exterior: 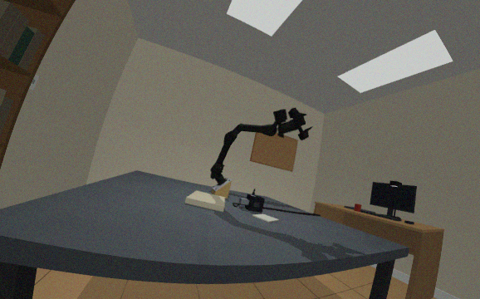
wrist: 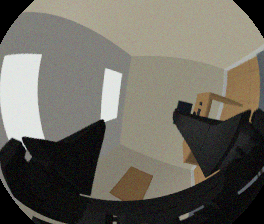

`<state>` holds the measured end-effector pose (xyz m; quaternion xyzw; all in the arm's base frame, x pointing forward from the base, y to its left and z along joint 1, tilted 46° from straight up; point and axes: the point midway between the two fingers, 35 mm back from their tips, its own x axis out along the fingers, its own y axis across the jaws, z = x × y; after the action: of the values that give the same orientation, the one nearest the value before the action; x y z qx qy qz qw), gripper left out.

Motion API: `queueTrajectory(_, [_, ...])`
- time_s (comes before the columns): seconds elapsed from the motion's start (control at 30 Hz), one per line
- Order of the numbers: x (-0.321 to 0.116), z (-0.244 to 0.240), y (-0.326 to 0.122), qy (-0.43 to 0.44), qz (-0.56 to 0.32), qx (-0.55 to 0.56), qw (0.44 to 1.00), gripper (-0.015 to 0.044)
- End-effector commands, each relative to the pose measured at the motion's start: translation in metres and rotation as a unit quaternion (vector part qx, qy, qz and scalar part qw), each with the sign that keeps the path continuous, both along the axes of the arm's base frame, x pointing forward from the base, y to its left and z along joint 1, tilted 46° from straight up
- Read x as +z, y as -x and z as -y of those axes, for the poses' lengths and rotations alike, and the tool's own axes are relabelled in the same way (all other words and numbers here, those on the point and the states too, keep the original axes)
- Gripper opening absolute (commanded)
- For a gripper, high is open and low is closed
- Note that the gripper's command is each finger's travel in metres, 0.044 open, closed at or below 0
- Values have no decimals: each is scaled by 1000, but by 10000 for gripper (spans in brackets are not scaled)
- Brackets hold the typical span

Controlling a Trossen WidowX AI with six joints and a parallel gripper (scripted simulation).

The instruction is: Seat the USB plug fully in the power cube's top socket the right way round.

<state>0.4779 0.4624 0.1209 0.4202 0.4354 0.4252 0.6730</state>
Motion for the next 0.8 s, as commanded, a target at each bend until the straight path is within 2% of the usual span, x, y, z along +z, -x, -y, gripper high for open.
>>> queueTrajectory(0.0, [-4,2,-1,5,-13,-9,1000,426])
queueTrajectory(0.07, [-35,24,-10,48,-108,-80,990,440])
queueTrajectory(0.13, [-75,58,-13,104,-219,-176,954,440])
queueTrajectory(0.23, [-101,84,-10,142,-285,-244,916,440])
queueTrajectory(0.37, [-139,137,5,209,-371,-361,829,440])
queueTrajectory(0.57, [-173,222,44,301,-435,-521,670,440])
queueTrajectory(0.77, [-175,299,91,378,-426,-645,510,440])
